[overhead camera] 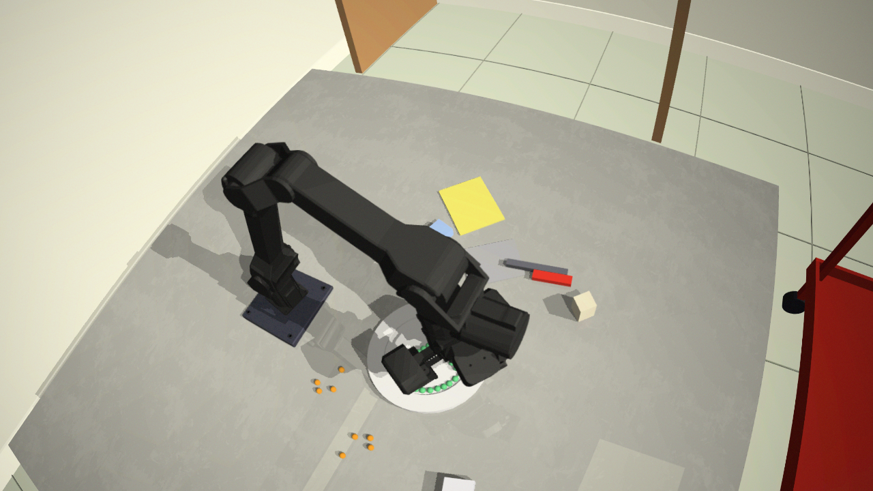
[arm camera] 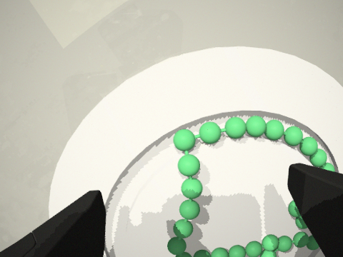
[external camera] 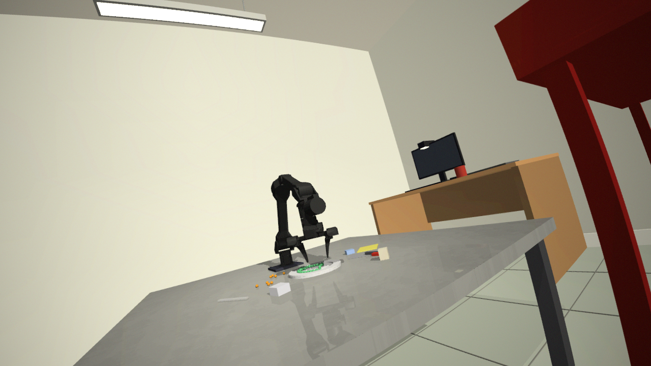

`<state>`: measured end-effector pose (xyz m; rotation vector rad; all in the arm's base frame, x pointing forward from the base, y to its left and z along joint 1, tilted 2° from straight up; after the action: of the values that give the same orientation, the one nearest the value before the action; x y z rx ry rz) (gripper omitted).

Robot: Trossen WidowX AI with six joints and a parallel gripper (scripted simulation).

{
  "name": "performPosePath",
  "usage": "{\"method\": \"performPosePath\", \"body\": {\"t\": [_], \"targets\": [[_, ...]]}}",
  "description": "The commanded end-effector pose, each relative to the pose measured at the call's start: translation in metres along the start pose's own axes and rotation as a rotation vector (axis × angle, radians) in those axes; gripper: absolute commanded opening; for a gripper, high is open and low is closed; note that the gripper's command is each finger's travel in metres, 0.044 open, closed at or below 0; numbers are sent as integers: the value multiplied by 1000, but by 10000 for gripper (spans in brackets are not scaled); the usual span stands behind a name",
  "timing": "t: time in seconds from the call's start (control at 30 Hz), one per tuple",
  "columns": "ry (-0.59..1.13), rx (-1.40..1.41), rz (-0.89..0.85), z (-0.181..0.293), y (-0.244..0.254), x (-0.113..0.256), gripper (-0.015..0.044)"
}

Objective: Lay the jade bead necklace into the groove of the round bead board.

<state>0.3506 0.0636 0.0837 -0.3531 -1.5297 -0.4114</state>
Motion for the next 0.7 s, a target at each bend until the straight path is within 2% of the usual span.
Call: {"method": "performPosePath", "body": {"t": [0.0,0.07,0.1,0.27,0.37,0.67], "targets": [[-3,50,-5,3,0,10,178],[-3,50,-5,3,0,10,125],[-3,50,-5,3,0,9,120],[-3,50,-5,3,0,-6,120],[-11,41,-8,1,0,2,120],[-8,44,-7,1,0,-10,120]]}}
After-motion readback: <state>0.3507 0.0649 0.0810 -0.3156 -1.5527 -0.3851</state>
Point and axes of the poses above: the point midway between the two fingers, 35 mm back from their tips, its own x axis back along the fingers, its own y axis across the jaws, z = x × y, the point moved 1 cm from there along x, back along the fingers, and after that the axes turned 9 degrees about -x, right-handed, at the moved point
